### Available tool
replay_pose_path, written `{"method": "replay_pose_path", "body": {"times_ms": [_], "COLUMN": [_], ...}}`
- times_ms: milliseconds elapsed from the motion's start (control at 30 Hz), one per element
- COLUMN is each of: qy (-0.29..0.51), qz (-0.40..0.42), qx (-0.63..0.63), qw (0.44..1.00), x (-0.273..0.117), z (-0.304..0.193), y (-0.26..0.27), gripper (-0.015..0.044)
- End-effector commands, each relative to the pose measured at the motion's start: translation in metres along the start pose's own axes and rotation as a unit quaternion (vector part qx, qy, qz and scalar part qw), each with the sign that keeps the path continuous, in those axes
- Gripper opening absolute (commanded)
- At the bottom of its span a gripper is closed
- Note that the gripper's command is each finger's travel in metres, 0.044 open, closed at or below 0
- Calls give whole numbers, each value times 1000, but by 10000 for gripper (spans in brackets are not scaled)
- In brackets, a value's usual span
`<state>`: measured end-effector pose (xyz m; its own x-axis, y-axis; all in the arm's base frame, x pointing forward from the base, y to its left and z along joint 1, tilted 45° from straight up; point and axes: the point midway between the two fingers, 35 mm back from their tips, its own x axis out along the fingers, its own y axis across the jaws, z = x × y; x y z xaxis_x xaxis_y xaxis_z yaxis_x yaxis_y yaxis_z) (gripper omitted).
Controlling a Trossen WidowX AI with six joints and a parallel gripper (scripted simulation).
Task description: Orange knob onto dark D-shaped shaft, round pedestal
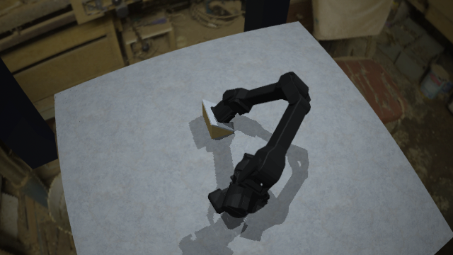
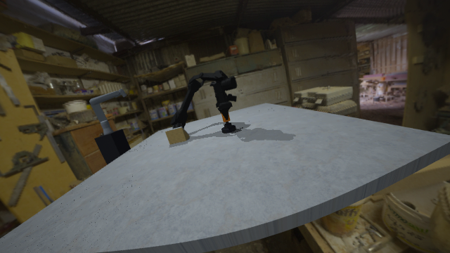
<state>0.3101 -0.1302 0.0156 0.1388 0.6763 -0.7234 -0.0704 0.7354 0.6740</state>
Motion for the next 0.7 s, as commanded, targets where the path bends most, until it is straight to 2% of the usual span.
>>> {"method": "replay_pose_path", "body": {"times_ms": [0, 667], "qy": [-2, -2], "qz": [1, 1], "qx": [1, 1], "qw": [1000, 1000], "x": [0, -4], "z": [1, 0], "y": [0, 0], "gripper": [0, 0]}}
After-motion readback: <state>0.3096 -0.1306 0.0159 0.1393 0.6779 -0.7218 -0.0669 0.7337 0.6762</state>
